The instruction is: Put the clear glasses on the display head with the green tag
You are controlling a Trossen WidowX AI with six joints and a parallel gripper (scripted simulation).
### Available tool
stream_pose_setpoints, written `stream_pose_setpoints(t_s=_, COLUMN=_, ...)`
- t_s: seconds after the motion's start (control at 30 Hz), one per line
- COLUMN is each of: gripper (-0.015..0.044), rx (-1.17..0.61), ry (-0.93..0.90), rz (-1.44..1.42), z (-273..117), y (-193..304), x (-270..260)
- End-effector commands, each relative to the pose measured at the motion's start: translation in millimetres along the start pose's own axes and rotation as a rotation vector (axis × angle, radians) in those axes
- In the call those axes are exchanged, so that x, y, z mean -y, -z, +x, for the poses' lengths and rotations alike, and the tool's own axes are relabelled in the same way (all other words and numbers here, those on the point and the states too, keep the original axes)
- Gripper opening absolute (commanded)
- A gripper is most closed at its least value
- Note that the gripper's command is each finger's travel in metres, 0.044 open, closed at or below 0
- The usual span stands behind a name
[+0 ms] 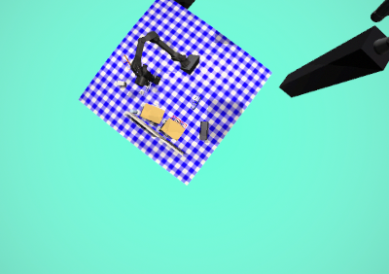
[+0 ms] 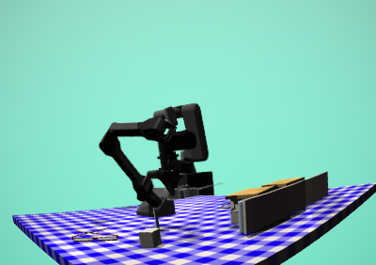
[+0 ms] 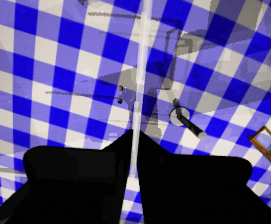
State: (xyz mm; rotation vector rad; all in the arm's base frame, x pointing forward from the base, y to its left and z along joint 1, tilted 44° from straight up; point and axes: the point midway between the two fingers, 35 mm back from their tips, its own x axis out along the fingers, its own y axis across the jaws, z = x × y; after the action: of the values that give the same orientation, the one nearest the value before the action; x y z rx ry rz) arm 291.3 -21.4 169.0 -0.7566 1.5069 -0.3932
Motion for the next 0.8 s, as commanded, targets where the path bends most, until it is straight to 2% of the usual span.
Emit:
stream_pose_setpoints(t_s=0.0, gripper=0.0000, rx=-0.005, ry=0.001, rz=-0.158, z=1, y=-2, x=-24)
stream_pose_setpoints(t_s=0.3, gripper=0.0000, rx=-0.016, ry=0.024, rz=-0.542, z=2, y=0, x=-78)
stream_pose_setpoints(t_s=0.77, gripper=0.0000, rx=-0.016, ry=0.024, rz=-0.550, z=10, y=-1, x=-79)
